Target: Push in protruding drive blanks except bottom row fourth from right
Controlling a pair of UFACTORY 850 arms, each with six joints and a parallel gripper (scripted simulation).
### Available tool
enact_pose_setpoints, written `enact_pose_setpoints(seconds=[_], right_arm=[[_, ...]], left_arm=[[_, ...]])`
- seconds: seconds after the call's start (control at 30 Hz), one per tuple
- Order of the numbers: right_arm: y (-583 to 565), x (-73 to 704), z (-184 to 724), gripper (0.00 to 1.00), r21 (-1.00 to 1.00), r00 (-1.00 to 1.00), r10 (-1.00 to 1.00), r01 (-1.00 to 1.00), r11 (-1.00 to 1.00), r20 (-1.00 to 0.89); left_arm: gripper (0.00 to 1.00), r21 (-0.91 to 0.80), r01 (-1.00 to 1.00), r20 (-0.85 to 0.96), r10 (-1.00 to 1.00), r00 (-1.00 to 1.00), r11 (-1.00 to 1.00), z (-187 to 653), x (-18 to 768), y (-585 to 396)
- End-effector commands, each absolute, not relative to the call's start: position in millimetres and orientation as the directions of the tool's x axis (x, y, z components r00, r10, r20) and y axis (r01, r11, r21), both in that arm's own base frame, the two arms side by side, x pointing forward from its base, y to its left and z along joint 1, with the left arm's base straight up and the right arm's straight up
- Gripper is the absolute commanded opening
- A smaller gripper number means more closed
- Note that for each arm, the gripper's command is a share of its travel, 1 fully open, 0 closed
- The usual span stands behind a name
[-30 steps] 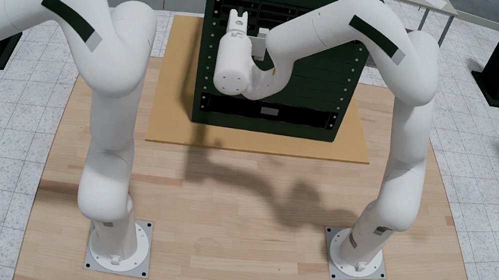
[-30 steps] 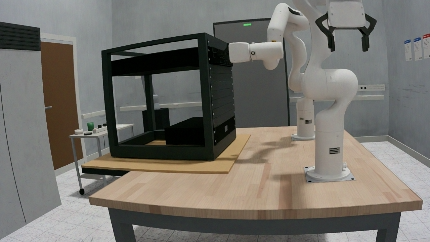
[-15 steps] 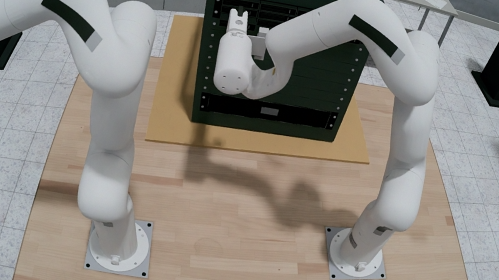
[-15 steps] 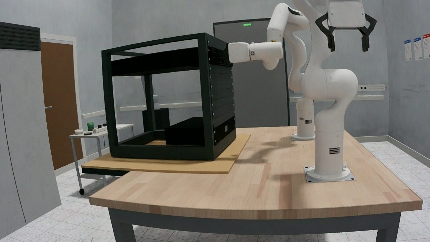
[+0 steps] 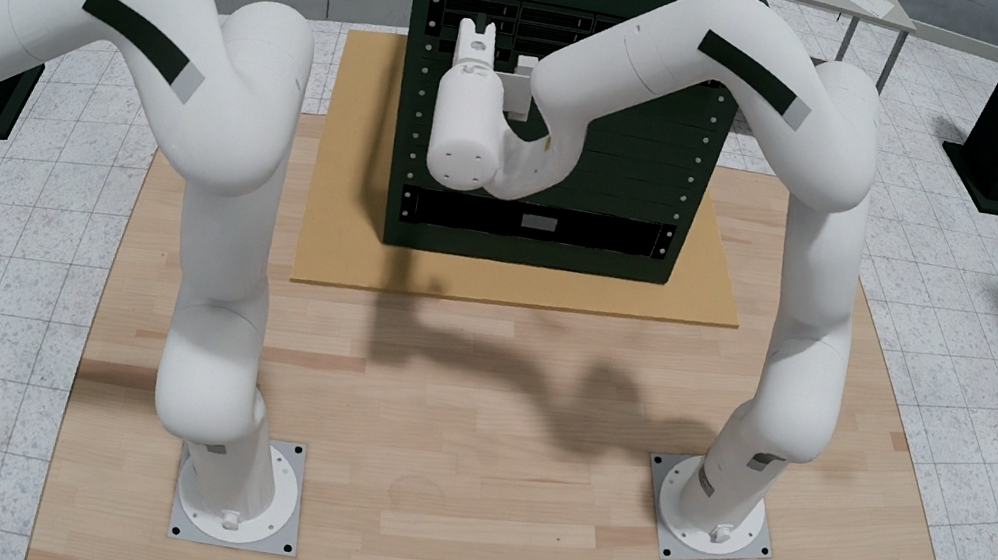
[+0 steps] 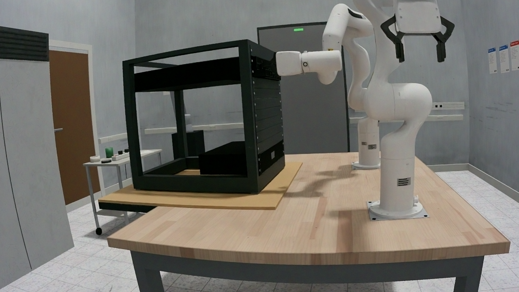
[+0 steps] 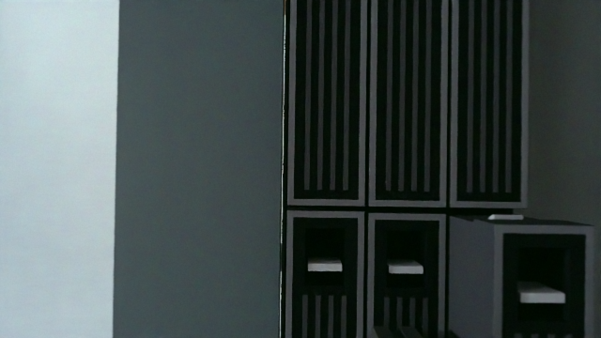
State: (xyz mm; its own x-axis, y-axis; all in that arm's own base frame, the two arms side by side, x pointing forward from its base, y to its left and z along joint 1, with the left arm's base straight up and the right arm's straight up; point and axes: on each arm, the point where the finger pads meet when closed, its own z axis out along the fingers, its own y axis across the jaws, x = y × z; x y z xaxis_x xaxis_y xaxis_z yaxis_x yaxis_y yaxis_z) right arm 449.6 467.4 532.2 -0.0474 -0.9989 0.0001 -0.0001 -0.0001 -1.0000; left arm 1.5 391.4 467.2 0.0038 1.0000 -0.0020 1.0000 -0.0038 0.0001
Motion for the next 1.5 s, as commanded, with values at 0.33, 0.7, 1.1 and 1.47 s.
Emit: enact_pose_setpoints(seconds=[0.33,0.7,1.1,1.47], right_arm=[[470.4,388.8,533.1,0.00,-1.000,-0.047,-0.999,0.001,0.002,-0.002],[471.8,358.2,533.1,0.00,-1.000,-0.047,-0.999,0.001,0.002,-0.002],[471.9,357.4,533.1,0.00,-1.000,-0.047,-0.999,0.001,0.002,-0.002],[471.9,357.4,533.1,1.00,-1.000,-0.047,-0.999,0.001,0.002,-0.002]], left_arm=[[1.00,0.000,1.000,0.000,1.000,0.004,-0.004,468.0,1.5,391.8],[1.00,0.000,1.000,0.000,1.000,0.004,-0.004,468.0,1.5,391.8],[1.00,0.000,1.000,0.000,1.000,0.004,-0.004,468.0,1.5,391.8],[1.00,0.000,1.000,0.000,1.000,0.004,-0.004,468.0,1.5,391.8]])
